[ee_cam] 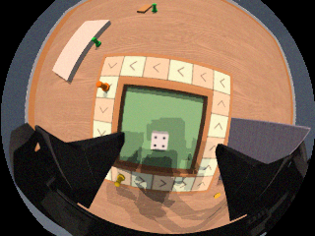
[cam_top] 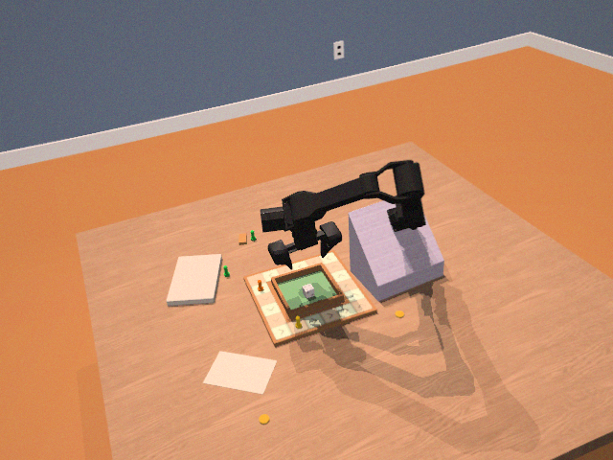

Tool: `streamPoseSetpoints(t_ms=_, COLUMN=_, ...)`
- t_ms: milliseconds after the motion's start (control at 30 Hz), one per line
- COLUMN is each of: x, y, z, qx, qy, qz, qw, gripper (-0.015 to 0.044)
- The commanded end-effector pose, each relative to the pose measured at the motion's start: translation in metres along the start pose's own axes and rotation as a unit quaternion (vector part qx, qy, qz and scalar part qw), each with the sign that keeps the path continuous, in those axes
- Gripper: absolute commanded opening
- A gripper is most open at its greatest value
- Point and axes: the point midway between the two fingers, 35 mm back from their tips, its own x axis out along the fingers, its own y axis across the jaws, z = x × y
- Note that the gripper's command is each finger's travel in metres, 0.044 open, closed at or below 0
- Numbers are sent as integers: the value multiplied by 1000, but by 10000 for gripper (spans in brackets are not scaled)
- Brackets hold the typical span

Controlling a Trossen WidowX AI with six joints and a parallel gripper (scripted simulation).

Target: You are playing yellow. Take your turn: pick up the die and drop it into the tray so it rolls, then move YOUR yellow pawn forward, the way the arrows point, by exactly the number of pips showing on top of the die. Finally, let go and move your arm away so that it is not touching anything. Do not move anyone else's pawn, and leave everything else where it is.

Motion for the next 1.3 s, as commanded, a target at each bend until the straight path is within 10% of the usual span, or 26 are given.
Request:
streamPoseSetpoints(t_ms=0, x=2, y=6, z=2, qx=-7, qy=108, qz=37, qw=993, gripper=440)
streamPoseSetpoints(t_ms=300, x=1, y=28, z=-23, qx=-217, qy=69, qz=46, qw=973, gripper=309)
streamPoseSetpoints(t_ms=433, x=0, y=54, z=-63, qx=-462, qy=64, qz=74, qw=881, gripper=204)
streamPoseSetpoints(t_ms=633, x=0, y=77, z=-111, qx=-696, qy=54, qz=105, qw=708, gripper=200)
streamPoseSetpoints(t_ms=1267, x=15, y=79, z=-118, qx=-696, qy=54, qz=105, qw=708, gripper=200)
